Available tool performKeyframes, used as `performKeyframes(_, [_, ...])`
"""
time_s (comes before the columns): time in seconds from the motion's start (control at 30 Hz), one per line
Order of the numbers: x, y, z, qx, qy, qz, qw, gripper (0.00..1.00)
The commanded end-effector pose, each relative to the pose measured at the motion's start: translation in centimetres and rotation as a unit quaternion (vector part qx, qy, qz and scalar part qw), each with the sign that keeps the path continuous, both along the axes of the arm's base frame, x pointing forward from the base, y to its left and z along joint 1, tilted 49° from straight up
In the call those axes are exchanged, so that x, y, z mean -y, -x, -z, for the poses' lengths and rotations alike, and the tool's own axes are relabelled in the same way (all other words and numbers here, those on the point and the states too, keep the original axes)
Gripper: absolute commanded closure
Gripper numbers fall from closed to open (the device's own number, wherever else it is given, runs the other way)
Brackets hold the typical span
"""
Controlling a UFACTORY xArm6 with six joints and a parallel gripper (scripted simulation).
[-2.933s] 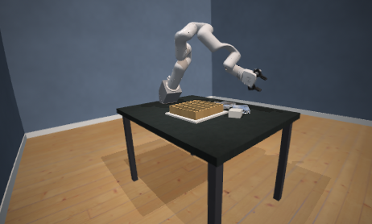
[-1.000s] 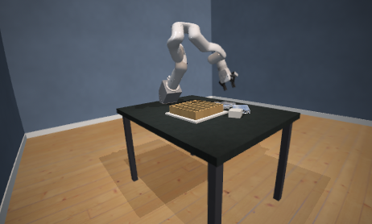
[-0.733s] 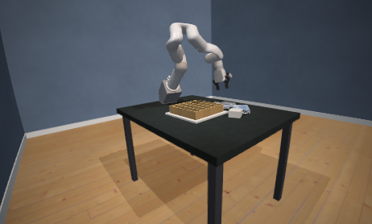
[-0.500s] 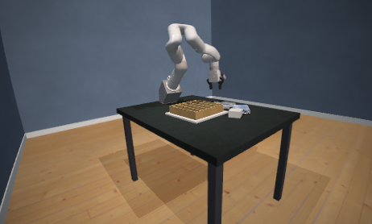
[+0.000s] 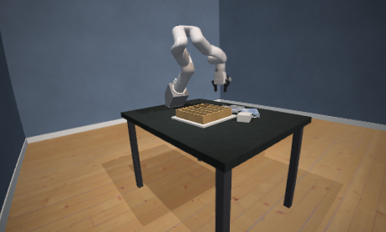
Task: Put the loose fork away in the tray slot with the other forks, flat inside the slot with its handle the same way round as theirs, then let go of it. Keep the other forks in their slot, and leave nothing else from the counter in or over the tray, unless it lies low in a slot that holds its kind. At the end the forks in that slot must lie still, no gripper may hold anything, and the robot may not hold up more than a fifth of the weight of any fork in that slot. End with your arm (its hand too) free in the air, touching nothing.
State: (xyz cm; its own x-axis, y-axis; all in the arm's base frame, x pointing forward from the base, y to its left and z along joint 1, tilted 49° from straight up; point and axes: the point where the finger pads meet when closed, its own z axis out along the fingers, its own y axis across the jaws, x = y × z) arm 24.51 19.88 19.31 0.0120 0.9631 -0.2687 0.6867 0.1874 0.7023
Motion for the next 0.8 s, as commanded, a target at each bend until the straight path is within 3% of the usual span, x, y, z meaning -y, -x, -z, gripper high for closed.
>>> performKeyframes(0.0, [-0.1,0.0,0.0,0.0,-0.001,0.0,1.0,0.0])
performKeyframes(0.1, [-0.8,-1.8,1.5,0.006,-0.001,0.0,1.0,0.0])
performKeyframes(0.17, [-0.8,-1.8,1.5,0.006,-0.001,0.0,1.0,0.0])
performKeyframes(0.27, [-1.3,-4.0,4.2,0.001,-0.001,-0.001,1.0,0.0])
performKeyframes(0.33, [-1.4,-4.2,4.7,-0.001,-0.001,-0.001,1.0,0.0])
performKeyframes(0.37, [-1.4,-4.2,4.7,-0.001,-0.001,-0.001,1.0,0.72])
performKeyframes(0.77, [-1.4,-4.2,4.7,-0.001,-0.001,-0.001,1.0,0.72])
